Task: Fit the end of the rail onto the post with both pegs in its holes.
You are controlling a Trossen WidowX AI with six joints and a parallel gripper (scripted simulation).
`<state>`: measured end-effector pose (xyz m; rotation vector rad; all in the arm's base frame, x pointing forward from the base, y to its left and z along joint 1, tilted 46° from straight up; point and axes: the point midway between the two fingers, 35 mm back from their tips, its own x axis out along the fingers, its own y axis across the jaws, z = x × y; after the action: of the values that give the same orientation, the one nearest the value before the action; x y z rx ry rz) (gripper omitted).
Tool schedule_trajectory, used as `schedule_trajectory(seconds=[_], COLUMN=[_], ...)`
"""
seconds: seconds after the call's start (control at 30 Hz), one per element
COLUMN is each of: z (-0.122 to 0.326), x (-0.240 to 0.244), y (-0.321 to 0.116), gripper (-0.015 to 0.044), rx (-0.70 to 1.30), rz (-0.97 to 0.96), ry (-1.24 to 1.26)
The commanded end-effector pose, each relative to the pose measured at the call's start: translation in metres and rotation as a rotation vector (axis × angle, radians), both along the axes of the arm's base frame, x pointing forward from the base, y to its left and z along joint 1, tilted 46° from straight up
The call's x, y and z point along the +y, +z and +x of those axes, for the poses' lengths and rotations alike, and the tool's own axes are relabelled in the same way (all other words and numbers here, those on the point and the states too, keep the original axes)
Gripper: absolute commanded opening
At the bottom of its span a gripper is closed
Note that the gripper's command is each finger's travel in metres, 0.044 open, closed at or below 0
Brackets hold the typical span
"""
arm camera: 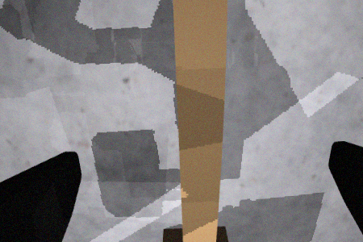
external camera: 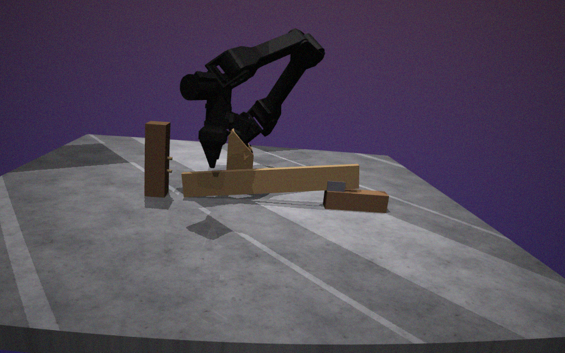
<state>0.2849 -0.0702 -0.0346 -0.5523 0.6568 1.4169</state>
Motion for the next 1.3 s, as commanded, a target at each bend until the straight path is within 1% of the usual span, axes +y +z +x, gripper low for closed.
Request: schedule_trajectory(seconds=[0.0, 1.27], z=[0.0, 0.002], x=[0.006, 0.048], y=[-0.003, -0.047], gripper=[0.044, 0.044], rx=[-0.005, -0.006], rz=[0.011, 0.013], ry=[0.003, 0.003])
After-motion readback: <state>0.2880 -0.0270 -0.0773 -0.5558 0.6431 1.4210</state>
